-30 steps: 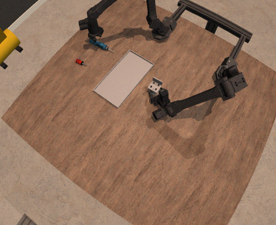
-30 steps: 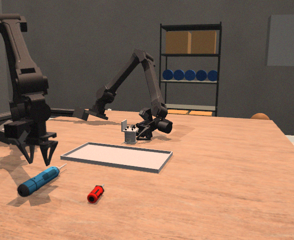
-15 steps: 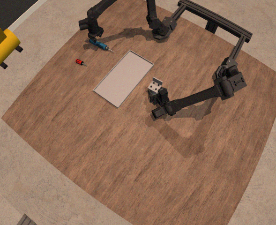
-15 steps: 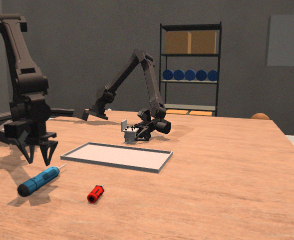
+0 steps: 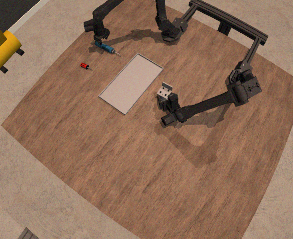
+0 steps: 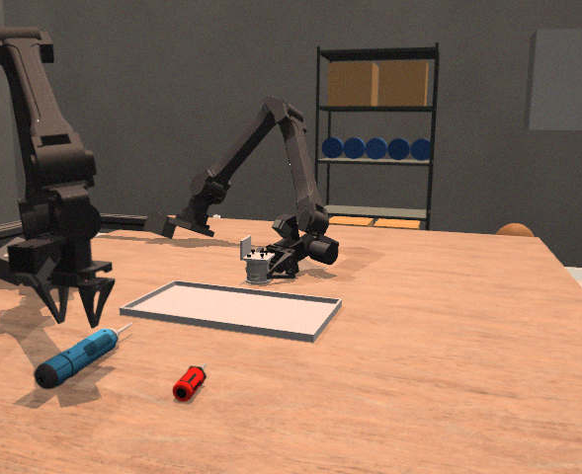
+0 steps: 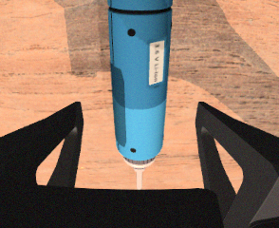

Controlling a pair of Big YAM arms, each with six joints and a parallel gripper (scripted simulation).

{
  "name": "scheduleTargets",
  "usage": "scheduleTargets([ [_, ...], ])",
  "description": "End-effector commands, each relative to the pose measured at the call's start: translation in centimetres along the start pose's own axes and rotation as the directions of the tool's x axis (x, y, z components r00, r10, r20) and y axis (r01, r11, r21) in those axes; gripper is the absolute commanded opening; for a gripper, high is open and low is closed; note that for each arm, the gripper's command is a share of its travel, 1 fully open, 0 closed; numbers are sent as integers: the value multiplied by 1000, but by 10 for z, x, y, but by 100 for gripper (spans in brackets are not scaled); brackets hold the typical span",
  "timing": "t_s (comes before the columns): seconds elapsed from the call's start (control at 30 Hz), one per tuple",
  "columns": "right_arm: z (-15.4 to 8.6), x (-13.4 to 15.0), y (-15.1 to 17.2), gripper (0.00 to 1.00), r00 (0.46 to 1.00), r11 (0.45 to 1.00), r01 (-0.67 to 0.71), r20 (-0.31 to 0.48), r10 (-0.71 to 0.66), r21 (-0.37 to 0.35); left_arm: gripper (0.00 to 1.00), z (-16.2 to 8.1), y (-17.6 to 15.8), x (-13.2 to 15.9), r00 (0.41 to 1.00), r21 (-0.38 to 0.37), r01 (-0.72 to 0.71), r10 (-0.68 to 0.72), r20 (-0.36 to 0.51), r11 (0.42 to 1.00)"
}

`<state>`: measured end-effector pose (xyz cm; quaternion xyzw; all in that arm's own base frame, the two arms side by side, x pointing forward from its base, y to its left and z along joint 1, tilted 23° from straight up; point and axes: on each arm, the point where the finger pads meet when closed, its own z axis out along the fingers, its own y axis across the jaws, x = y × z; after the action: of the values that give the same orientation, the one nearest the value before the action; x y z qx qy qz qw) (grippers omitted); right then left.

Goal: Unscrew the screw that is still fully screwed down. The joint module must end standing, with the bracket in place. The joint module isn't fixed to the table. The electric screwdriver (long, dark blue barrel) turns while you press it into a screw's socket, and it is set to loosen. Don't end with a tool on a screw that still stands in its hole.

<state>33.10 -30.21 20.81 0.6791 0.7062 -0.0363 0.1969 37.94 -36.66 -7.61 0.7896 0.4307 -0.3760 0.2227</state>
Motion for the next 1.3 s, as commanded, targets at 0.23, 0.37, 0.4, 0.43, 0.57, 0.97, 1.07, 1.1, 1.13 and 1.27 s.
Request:
scheduleTargets([
  [0.23,-31,-26,15,65,998,998,-6,66,10,-61,86,1,-5,8,1000,1,19,-19,4,1000],
  [0.37,-31,-26,15,65,998,998,-6,66,10,-61,86,1,-5,8,1000,1,19,-19,4,1000],
  [0.4,-31,-26,15,65,998,998,-6,66,10,-61,86,1,-5,8,1000,1,19,-19,4,1000],
  [0.43,-31,-26,15,65,998,998,-6,66,10,-61,86,1,-5,8,1000,1,19,-19,4,1000],
  [0.57,-31,-26,15,65,998,998,-6,66,10,-61,86,1,-7,9,1000,7,21,-21,5,1000],
  [0.97,-31,-26,15,65,998,998,-6,66,10,-61,86,-2,5,-3,1000,-8,-13,13,2,1000],
  [1.07,-31,-26,15,65,998,998,-6,66,10,-61,74,-2,5,-3,1000,-8,-13,13,2,1000],
  [1.1,-31,-26,15,65,998,998,-6,66,10,-61,74,-2,5,-3,1000,-8,-13,13,2,1000],
  [1.13,-31,-26,15,65,998,998,-6,66,10,-61,74,-2,5,-3,1000,-8,-13,13,2,1000],
  [1.27,-31,-26,15,65,998,998,-6,66,10,-61,74,-2,5,-3,1000,-8,-13,13,2,1000],
])
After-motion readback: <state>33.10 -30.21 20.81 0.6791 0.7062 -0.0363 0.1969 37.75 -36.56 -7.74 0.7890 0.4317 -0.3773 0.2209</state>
